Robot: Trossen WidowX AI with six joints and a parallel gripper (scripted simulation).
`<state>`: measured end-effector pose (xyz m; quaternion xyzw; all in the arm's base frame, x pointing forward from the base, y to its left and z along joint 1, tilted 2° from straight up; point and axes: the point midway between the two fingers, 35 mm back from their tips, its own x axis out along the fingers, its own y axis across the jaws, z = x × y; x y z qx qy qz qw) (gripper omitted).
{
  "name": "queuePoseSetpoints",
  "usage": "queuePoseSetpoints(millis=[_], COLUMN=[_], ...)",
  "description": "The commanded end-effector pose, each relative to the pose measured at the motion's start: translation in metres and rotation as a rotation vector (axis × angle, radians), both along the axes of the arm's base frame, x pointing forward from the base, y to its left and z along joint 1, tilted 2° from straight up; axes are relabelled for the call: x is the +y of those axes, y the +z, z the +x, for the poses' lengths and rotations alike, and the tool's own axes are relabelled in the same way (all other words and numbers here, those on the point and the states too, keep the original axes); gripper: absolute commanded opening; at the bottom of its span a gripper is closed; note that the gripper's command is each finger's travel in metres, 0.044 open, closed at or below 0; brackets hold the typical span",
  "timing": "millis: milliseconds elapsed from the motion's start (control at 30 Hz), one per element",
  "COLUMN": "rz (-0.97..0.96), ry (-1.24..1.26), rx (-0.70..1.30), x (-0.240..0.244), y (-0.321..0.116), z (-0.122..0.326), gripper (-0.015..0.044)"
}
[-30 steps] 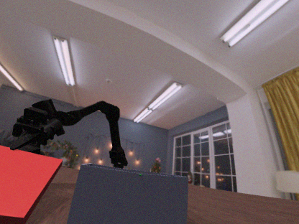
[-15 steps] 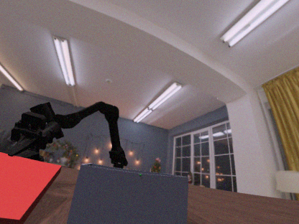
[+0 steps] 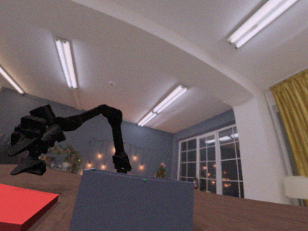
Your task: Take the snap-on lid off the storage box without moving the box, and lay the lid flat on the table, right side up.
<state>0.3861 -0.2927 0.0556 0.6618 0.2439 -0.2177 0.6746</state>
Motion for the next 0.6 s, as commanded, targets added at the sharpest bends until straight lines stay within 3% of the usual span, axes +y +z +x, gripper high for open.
queuePoseSetpoints(millis=[0,167,567], rz=[0.002,0.002,0.002], ry=[-0.004,-0.004,-0.004], rx=[0.001,0.002,0.004], x=[0.0,0.0,-0.001], y=[0.0,-0.001,-0.002], z=[-0.003,-0.013,-0.037], gripper=[0.0327,0.044,0.044])
